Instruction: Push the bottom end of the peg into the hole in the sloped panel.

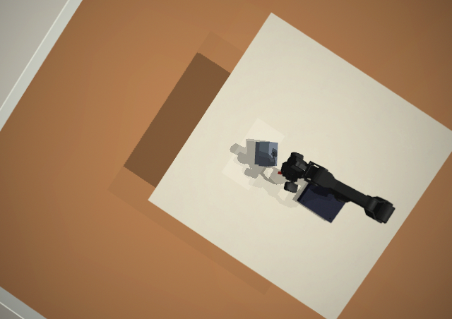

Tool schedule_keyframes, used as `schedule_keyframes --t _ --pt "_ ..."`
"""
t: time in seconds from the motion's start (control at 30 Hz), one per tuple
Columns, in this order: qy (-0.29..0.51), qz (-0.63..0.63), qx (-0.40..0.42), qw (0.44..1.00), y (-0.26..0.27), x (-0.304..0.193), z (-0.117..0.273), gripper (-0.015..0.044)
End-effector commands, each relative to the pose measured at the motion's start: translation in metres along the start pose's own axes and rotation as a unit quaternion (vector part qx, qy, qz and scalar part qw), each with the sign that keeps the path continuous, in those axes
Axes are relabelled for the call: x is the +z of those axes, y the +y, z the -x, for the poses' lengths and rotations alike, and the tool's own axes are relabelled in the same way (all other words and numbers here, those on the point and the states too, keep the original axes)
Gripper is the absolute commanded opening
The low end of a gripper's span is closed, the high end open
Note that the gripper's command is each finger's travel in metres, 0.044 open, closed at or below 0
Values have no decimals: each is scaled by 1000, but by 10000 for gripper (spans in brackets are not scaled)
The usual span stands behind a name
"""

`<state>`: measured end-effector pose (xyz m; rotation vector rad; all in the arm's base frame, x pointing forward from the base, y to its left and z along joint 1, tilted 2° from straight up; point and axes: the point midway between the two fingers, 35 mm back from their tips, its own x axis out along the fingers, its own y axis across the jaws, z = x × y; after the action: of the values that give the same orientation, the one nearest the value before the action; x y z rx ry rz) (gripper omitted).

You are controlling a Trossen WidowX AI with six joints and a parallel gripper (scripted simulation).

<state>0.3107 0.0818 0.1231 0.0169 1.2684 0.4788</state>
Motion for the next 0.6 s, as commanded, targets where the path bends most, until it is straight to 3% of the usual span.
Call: schedule_keyframes --t 0.0,0.57 --pt "-14 8 6 1000 -4 0 3 0" --pt "-56 26 16 998 -20 -1 10 0"
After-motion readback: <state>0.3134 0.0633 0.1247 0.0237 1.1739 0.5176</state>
